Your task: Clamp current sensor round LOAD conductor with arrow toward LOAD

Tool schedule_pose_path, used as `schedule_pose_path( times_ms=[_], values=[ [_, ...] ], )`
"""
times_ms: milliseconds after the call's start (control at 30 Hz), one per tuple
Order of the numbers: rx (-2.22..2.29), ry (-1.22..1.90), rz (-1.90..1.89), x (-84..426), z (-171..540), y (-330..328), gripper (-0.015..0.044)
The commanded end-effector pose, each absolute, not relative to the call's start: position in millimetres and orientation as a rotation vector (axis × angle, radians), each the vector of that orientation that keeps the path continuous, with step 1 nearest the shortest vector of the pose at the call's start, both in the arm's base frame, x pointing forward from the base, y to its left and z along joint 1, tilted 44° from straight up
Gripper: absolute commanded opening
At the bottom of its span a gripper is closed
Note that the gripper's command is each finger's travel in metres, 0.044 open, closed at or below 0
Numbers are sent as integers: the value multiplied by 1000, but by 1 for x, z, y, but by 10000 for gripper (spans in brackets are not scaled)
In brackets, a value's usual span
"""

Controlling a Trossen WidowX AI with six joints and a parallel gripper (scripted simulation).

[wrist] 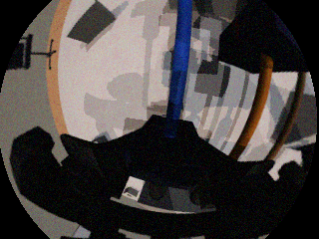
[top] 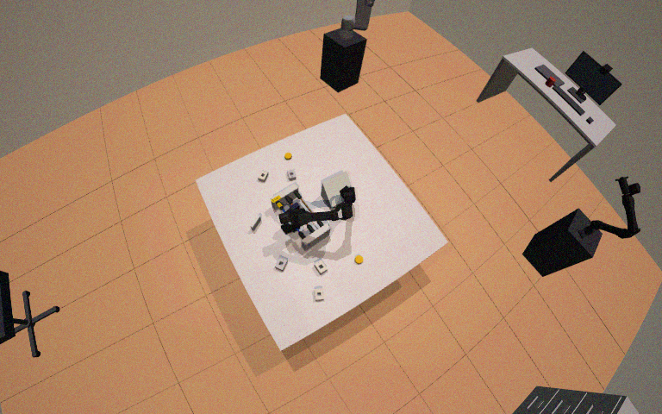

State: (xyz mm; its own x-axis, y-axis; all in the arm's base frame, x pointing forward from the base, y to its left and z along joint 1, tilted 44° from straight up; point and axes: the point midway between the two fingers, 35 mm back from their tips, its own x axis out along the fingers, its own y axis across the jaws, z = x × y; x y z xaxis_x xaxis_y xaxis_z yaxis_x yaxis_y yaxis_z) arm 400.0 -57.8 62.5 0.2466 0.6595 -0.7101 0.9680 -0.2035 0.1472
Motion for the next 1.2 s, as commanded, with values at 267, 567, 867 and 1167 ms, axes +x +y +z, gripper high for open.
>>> schedule_pose_path(
  times_ms=[267, 567, 867, 1167],
  values=[
    [1944, 1480, -690, 400, 63, -58, 440],
    [1955, 1462, -681, 396, 70, -66, 440],
    [2034, 1299, -617, 357, 134, -126, 440],
    [2034, 1299, -617, 357, 134, -126, 440]
  ],
)
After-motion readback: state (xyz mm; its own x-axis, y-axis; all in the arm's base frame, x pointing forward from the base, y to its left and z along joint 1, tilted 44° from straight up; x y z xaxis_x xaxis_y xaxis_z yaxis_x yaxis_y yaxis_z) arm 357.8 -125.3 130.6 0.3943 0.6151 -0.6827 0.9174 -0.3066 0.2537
